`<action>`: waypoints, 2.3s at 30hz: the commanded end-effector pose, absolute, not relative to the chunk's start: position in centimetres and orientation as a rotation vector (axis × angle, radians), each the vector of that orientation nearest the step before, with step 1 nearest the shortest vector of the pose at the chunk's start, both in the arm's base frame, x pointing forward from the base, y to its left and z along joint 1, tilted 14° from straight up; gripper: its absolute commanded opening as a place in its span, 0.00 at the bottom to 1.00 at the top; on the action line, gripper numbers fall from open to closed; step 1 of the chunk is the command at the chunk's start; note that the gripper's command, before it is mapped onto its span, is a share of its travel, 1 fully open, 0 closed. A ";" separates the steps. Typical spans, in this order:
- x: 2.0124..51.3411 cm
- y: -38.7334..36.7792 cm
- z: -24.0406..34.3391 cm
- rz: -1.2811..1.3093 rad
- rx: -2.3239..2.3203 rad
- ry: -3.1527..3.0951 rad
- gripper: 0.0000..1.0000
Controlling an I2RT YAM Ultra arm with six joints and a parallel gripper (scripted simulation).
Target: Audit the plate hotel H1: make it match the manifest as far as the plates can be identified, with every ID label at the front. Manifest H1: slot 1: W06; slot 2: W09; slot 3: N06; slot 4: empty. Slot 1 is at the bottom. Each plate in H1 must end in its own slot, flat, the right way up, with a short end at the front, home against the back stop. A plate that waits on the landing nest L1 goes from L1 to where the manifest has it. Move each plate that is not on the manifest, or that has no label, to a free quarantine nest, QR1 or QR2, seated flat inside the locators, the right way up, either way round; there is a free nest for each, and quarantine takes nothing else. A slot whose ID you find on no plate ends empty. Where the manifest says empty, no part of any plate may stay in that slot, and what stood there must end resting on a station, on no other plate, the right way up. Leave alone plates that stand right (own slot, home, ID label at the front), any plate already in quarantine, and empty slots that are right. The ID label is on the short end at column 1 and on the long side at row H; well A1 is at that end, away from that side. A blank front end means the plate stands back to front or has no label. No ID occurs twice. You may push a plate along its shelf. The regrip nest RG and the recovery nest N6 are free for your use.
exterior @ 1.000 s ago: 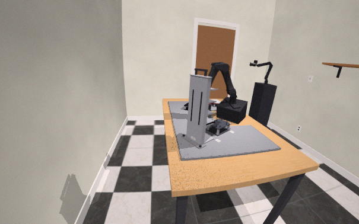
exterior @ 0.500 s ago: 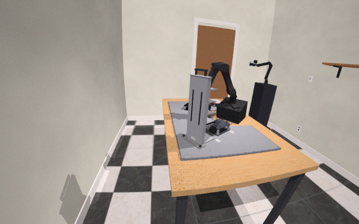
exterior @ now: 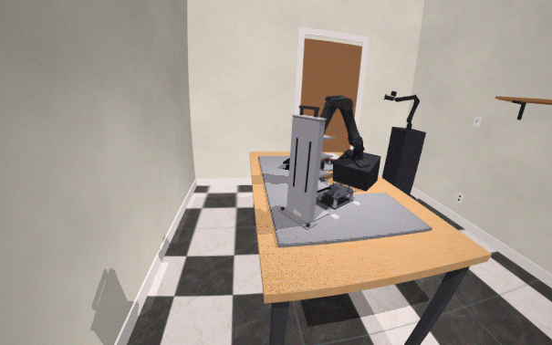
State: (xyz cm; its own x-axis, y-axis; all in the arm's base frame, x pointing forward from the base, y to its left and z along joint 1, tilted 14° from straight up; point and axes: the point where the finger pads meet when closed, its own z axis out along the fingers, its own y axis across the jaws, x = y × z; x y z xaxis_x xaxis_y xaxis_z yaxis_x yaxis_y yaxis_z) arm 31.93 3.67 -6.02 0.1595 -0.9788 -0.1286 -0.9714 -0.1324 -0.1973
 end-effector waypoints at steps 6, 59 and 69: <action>31.7 3.3 -4.5 -0.052 -2.188 1.892 0.86; 31.8 2.5 0.7 -0.083 -2.175 1.880 0.86; 31.6 2.4 1.5 -0.083 -2.175 1.879 0.86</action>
